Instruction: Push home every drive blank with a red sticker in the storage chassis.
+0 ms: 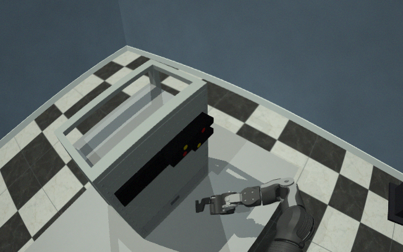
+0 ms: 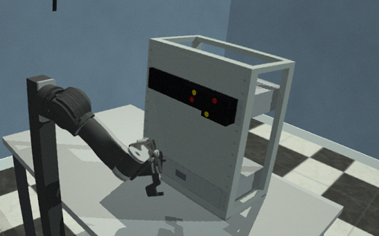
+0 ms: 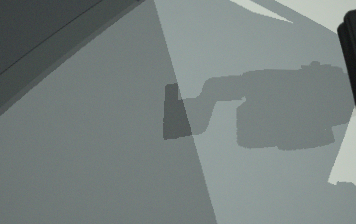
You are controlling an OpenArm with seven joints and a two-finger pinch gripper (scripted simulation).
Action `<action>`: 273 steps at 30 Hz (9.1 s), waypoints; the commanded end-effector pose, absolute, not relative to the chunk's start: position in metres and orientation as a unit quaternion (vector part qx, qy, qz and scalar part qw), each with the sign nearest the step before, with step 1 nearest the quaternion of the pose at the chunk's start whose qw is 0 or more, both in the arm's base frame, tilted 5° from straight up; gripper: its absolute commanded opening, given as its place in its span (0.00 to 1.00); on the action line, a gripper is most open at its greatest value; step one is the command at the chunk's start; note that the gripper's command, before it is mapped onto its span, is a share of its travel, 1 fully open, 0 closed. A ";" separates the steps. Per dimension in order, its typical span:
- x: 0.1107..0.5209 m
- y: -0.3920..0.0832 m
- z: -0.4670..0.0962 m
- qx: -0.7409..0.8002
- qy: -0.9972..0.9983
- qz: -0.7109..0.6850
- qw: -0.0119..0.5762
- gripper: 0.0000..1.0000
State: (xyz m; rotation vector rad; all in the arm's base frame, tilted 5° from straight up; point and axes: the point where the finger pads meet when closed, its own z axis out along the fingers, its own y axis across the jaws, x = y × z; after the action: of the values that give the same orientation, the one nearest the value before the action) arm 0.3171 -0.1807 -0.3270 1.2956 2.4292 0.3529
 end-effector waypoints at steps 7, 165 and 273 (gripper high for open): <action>0.337 -0.178 -0.280 0.510 0.793 0.230 0.241 1.00; 0.387 -0.227 -0.001 0.556 0.435 0.481 0.521 1.00; 0.323 -0.287 0.003 0.554 0.434 0.482 0.522 1.00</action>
State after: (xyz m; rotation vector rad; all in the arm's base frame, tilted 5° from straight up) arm 0.3239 -0.2874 0.0013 1.3313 1.0398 1.1515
